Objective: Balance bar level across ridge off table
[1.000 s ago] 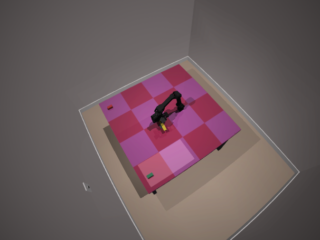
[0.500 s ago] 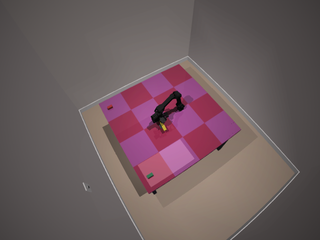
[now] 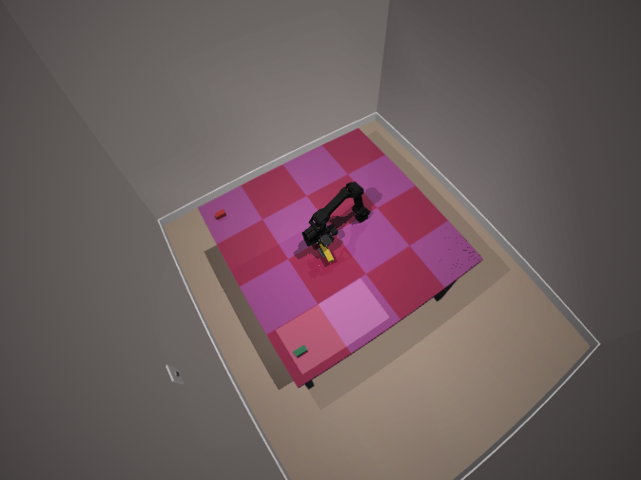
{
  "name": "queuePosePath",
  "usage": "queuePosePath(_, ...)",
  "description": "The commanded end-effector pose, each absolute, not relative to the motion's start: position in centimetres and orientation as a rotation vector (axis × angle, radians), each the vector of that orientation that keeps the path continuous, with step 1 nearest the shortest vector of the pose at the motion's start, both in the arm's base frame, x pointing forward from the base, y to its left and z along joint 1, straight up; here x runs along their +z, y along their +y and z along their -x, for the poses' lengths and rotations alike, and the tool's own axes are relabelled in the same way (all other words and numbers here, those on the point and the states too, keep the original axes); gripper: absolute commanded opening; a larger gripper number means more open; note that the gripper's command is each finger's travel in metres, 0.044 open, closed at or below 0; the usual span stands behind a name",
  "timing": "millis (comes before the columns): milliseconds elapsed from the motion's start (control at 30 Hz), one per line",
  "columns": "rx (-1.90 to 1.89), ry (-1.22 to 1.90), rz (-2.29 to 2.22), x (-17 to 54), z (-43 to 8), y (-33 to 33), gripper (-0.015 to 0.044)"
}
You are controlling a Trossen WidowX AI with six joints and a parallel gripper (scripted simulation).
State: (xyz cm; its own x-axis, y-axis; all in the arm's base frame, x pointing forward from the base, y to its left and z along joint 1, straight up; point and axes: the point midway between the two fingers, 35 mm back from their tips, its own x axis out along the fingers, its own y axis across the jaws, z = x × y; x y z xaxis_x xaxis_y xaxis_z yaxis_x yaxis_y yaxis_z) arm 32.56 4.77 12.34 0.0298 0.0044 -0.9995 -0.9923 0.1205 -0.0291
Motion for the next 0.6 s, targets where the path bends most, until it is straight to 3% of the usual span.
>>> queuePosePath(0, 1.102, 1.238, 1.13, 12.26, -32.59, 4.77, 0.0)
queuePosePath(567, 1.102, 1.238, 1.13, 12.12, -32.59, 4.78, 0.0)
